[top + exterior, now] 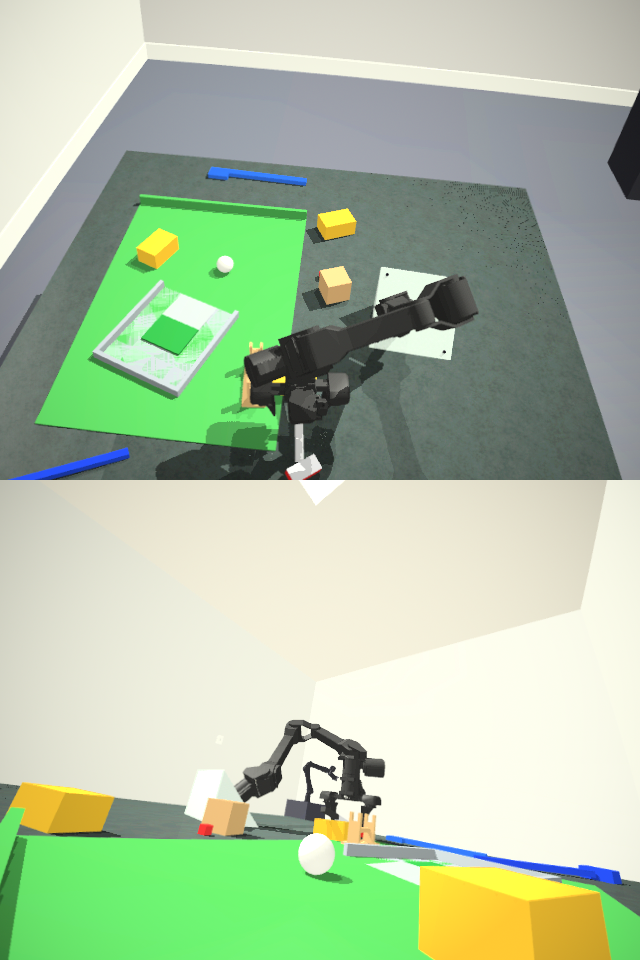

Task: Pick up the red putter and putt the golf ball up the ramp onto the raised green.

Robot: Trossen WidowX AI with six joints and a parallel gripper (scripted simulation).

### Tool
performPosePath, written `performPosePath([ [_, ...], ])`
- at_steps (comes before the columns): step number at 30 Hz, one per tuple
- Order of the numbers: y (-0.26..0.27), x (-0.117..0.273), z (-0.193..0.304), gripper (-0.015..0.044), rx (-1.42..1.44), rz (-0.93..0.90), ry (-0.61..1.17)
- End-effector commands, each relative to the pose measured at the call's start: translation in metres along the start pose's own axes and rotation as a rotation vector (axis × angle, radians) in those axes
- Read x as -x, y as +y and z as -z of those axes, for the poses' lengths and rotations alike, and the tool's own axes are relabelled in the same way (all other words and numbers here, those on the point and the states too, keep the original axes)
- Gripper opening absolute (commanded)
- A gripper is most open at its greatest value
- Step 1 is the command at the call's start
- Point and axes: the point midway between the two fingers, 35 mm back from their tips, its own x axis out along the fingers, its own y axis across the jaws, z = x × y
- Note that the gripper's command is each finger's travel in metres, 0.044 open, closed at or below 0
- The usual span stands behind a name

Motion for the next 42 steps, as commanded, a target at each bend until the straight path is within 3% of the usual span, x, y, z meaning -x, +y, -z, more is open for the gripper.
performPosePath([
  [1,0.001,-0.009,0.003,0.0440,-0.008,-0.004,0.006],
  [11,0.001,-0.017,0.003,0.0440,-0.008,-0.004,0.005],
  [27,0.001,-0.014,0.001,0.0020,-0.001,-0.002,-0.001],
  [35,0.000,-0.012,0.001,0.0000,0.000,-0.003,0.001],
  [42,-0.004,0.017,0.002,0.0000,0.002,-0.006,0.013],
])
